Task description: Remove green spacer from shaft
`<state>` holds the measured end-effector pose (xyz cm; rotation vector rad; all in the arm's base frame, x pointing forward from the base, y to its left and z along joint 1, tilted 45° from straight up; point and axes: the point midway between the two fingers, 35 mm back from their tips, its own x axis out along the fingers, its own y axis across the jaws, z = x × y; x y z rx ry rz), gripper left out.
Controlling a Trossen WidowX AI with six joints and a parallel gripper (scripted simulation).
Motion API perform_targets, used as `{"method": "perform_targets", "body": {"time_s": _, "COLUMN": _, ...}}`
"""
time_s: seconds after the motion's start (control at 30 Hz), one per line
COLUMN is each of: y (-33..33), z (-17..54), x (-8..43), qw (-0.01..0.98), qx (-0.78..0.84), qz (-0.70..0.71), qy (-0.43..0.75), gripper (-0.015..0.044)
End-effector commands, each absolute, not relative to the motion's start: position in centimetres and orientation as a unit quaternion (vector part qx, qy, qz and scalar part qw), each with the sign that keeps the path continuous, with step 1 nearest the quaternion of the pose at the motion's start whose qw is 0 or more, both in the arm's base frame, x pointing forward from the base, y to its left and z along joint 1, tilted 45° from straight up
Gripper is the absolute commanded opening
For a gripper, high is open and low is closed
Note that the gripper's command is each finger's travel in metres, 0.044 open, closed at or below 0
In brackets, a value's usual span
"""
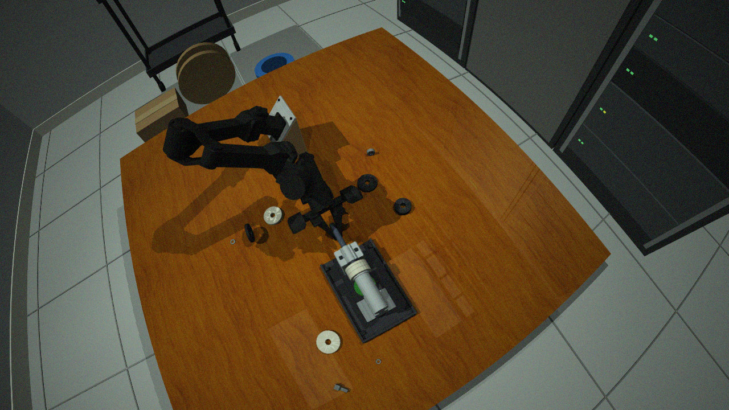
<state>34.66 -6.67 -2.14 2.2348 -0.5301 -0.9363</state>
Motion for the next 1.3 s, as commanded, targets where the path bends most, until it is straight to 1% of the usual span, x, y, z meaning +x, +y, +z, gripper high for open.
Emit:
{"method": "perform_targets", "body": {"time_s": 0.0, "y": -6.7, "z": -1.9, "x": 35.2, "qw": 0.324, "qx": 0.854, "qz": -0.353, "qy": -0.203, "gripper": 0.0}}
{"method": "perform_targets", "body": {"time_s": 1.27, "y": -6.8, "z": -1.8, "x": 36.4, "qw": 0.324, "qx": 0.854, "qz": -0.352, "qy": -0.204, "gripper": 0.0}}
